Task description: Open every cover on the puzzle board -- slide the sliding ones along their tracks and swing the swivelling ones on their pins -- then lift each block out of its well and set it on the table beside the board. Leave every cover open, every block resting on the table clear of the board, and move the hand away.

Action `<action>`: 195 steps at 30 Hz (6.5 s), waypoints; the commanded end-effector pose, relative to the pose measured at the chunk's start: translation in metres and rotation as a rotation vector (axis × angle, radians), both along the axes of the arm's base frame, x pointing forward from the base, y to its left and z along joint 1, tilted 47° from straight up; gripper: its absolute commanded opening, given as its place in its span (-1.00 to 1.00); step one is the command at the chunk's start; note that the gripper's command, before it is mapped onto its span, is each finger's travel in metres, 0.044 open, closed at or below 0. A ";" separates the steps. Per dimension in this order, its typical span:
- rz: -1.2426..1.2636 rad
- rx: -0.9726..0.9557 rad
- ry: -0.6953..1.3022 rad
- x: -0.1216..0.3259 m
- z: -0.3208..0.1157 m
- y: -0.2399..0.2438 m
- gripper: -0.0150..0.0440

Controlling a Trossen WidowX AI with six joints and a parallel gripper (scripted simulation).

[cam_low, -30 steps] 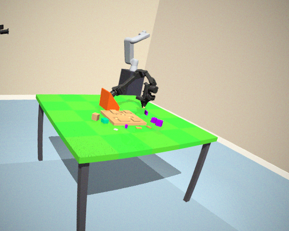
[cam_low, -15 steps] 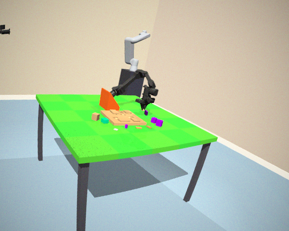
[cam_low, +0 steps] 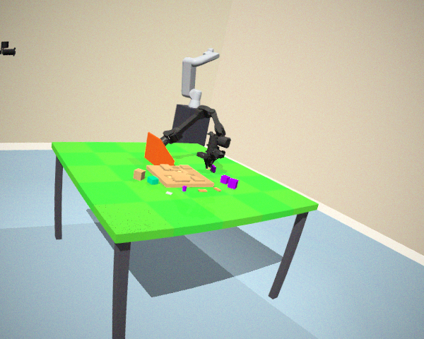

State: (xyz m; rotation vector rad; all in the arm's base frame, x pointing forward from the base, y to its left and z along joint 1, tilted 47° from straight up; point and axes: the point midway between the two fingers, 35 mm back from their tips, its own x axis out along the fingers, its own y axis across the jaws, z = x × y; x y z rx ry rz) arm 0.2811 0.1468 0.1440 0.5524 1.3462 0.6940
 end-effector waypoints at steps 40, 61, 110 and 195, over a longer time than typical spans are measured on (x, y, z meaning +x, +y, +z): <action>0.000 0.008 0.003 -0.002 -0.016 0.019 1.00; -0.003 0.004 0.012 -0.009 0.027 -0.029 1.00; 0.607 -0.073 -0.636 -0.013 -0.136 -0.140 -0.49; 0.602 -0.073 -0.639 -0.010 -0.165 -0.127 -0.49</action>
